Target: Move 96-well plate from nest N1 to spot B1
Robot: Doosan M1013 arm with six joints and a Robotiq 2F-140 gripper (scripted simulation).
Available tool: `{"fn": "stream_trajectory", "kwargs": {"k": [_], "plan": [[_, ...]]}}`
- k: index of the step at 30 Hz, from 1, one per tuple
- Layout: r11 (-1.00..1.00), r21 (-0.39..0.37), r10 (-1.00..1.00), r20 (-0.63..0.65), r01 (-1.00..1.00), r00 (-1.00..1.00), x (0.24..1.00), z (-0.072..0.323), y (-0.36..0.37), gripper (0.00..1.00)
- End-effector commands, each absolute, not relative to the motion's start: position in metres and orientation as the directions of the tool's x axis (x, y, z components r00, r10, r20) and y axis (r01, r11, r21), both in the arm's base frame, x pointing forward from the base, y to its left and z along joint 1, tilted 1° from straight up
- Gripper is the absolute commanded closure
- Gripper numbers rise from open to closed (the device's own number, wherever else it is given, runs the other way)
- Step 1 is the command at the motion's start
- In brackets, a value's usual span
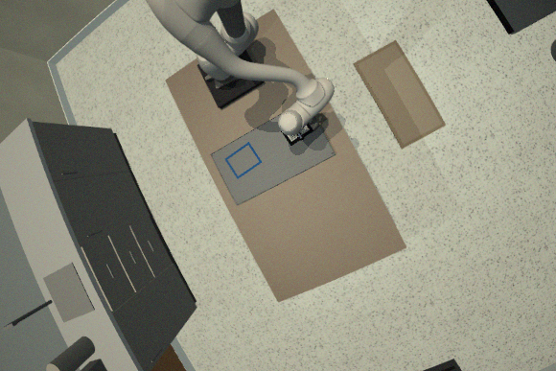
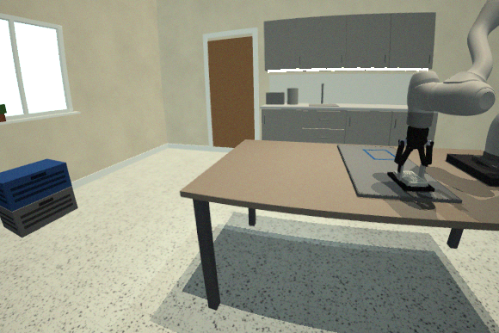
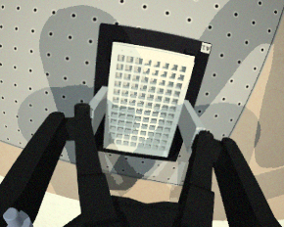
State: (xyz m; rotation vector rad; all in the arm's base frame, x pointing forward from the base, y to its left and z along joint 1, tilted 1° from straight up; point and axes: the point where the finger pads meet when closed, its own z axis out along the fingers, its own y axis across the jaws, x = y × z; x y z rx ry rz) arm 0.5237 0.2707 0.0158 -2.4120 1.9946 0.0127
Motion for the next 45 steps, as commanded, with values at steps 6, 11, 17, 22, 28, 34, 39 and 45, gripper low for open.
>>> {"fn": "stream_trajectory", "kwargs": {"k": [6, 11, 17, 22, 28, 34, 39, 45], "plan": [[-0.188, -0.004, -0.982, -0.014, -0.982, 0.188, 0.524, 0.019, 0.271, 1.0], [-0.188, -0.004, -0.982, -0.014, -0.982, 0.188, 0.524, 0.027, 0.271, 1.0], [-0.188, -0.004, -0.982, -0.014, -0.982, 0.188, 0.524, 0.037, 0.27, 1.0], [-0.188, -0.004, -0.982, -0.014, -0.982, 0.188, 0.524, 0.044, 0.27, 1.0], [-0.188, -0.004, -0.982, -0.014, -0.982, 0.188, 0.524, 0.052, 0.27, 1.0], [-0.188, -0.004, -0.982, -0.014, -0.982, 0.188, 0.524, 0.062, 0.27, 1.0], [-0.188, -0.004, -0.982, -0.014, -0.982, 0.188, 0.524, 0.069, 0.27, 1.0], [-0.188, -0.004, -0.982, -0.014, -0.982, 0.188, 0.524, 0.077, 0.27, 1.0]]}}
